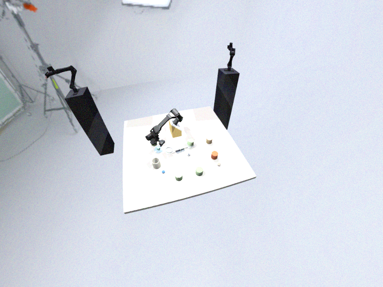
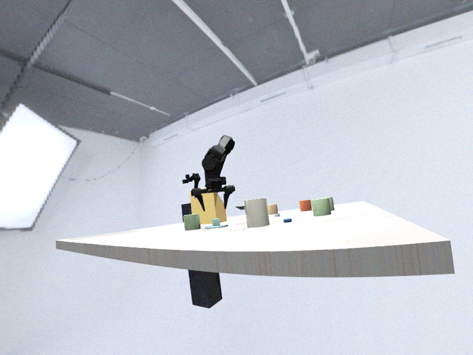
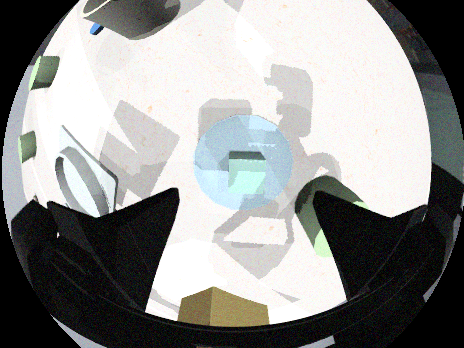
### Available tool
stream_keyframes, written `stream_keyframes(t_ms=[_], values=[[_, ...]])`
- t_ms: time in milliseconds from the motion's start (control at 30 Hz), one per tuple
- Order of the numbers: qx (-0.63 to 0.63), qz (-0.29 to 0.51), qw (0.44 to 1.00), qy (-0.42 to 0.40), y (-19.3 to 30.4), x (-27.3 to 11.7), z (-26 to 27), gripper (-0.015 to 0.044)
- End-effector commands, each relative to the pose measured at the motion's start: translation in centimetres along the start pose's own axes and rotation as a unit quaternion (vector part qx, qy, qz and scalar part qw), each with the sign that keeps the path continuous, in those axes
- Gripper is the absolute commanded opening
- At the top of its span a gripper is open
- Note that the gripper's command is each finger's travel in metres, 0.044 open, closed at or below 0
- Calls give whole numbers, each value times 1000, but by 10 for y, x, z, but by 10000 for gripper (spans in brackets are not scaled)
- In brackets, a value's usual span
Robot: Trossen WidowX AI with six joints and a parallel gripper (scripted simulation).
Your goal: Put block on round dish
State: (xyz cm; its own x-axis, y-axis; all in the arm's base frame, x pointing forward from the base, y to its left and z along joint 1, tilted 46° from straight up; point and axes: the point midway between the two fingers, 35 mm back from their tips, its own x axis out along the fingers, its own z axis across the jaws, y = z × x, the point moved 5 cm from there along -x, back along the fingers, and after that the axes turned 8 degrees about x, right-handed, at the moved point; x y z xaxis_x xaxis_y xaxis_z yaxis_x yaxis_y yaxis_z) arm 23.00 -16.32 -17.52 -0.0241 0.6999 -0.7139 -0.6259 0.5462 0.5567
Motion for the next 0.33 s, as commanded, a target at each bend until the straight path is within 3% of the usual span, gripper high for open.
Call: stream_keyframes(t_ms=[0, 100, 300], values=[[0, 0, 1000, 1, 1, -25, -1, 440], [2, -3, 1000, 0, 2, -47, -2, 440], [2, -3, 1000, 0, 2, -47, -2, 440]])
